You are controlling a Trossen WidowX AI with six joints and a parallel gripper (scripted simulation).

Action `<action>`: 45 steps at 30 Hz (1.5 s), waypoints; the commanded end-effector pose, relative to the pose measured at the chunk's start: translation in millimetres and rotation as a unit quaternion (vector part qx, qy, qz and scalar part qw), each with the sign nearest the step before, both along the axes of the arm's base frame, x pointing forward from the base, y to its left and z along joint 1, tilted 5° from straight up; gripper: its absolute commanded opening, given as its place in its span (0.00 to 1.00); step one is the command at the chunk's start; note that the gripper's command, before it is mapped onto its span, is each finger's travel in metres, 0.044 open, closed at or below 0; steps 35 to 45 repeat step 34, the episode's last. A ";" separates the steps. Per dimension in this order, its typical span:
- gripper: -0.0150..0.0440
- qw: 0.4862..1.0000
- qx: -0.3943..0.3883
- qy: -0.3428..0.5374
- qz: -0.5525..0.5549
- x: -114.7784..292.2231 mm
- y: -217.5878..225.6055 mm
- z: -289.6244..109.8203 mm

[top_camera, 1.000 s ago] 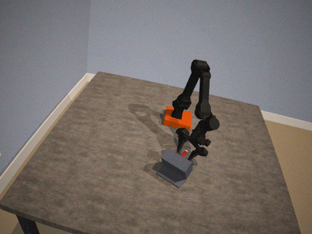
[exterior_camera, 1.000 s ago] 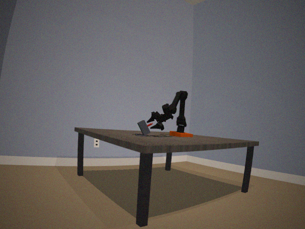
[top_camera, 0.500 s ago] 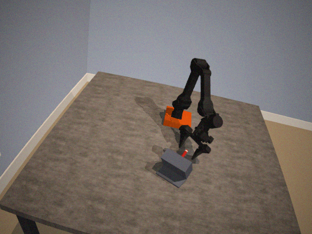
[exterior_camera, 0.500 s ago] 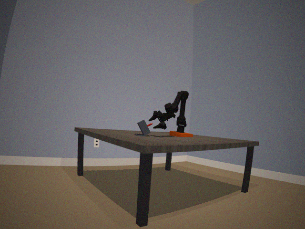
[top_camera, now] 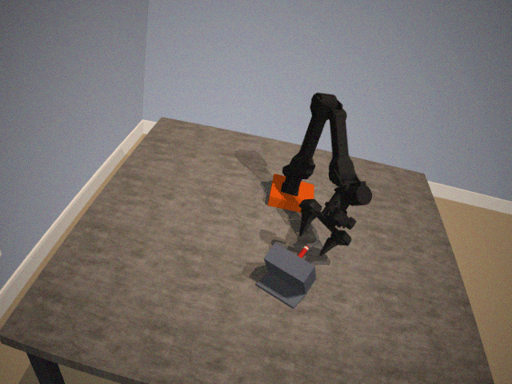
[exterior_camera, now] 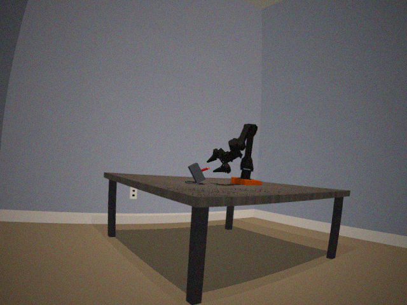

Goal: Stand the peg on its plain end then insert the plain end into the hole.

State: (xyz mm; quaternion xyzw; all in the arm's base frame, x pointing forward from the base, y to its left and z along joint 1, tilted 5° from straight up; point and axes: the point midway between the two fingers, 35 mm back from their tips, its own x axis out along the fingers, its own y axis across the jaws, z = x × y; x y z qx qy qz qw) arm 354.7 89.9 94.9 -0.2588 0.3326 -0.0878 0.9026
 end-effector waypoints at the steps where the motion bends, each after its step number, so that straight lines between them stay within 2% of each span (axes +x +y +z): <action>1: 1.00 1.000 0.001 -0.003 -0.002 -4.9 2.3 5.5; 34: 1.00 1.000 0.000 -0.003 0.001 -44.7 22.7 28.7; 45: 1.00 1.000 0.000 -0.003 0.001 -44.7 22.7 28.7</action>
